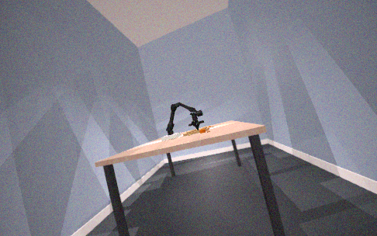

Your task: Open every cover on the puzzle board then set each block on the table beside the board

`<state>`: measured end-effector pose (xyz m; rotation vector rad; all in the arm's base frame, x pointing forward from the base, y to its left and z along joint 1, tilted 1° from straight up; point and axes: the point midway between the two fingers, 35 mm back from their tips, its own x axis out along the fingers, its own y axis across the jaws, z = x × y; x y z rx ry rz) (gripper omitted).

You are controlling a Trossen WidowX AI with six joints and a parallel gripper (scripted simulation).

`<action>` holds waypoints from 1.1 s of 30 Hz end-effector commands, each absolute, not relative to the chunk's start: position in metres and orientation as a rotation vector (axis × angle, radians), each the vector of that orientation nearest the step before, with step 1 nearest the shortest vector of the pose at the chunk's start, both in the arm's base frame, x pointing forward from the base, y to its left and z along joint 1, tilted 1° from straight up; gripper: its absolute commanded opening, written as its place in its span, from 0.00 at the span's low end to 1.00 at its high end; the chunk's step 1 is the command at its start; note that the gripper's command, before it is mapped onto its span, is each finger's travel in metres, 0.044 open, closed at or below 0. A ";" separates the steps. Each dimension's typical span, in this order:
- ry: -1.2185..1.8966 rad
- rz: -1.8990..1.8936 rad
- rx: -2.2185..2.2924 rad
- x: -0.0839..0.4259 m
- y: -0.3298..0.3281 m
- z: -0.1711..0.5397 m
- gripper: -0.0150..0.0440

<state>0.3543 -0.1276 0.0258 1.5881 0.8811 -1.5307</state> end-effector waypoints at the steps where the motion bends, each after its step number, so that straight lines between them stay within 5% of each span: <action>1: 1.164 -1.181 1.212 0.353 -0.127 0.025 0.25; 9: 1.404 -0.694 0.698 0.352 -0.126 0.025 0.25; 33: 1.401 -0.692 0.696 0.353 -0.126 0.028 0.25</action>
